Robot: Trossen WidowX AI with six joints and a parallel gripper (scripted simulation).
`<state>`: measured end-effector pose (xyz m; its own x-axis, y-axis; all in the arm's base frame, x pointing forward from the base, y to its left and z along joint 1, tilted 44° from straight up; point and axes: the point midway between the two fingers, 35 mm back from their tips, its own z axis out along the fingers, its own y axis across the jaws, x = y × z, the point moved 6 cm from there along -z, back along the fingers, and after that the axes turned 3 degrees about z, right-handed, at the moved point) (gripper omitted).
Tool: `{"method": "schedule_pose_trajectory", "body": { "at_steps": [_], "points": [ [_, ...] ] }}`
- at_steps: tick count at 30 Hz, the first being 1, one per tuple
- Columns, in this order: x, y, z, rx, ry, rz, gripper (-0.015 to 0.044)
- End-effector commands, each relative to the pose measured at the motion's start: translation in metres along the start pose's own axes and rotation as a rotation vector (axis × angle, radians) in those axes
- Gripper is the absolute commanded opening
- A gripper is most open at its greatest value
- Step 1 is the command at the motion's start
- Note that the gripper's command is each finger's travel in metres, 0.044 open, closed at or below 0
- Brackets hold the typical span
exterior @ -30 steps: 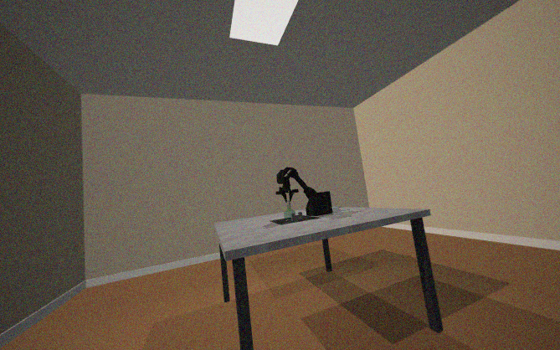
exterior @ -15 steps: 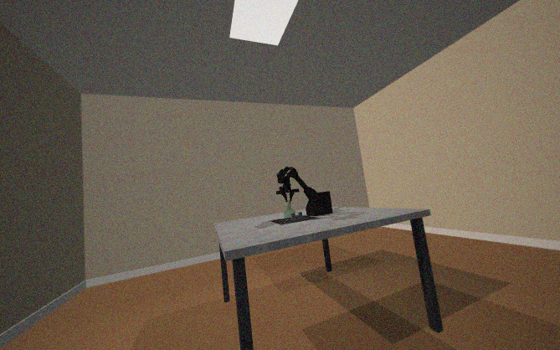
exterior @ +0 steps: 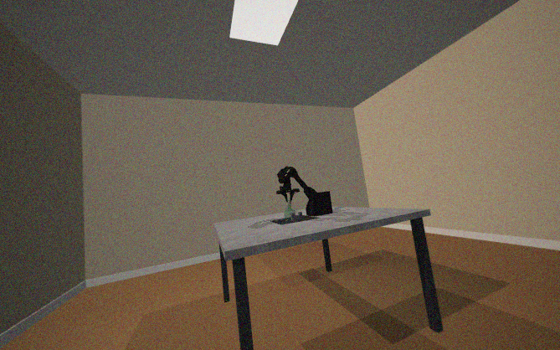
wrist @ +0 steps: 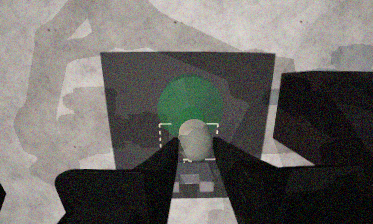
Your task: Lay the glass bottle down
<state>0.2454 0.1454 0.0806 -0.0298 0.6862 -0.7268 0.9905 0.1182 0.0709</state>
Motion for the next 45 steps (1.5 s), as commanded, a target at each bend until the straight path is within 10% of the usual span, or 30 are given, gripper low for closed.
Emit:
{"method": "schedule_pose_trajectory", "body": {
  "at_steps": [1, 45],
  "points": [
    [0.009, 0.0, -0.002, 0.0, 0.006, 0.0, 0.0125],
    [0.041, -0.002, -0.005, -0.004, -0.049, -0.006, 0.0125]
  ]
}}
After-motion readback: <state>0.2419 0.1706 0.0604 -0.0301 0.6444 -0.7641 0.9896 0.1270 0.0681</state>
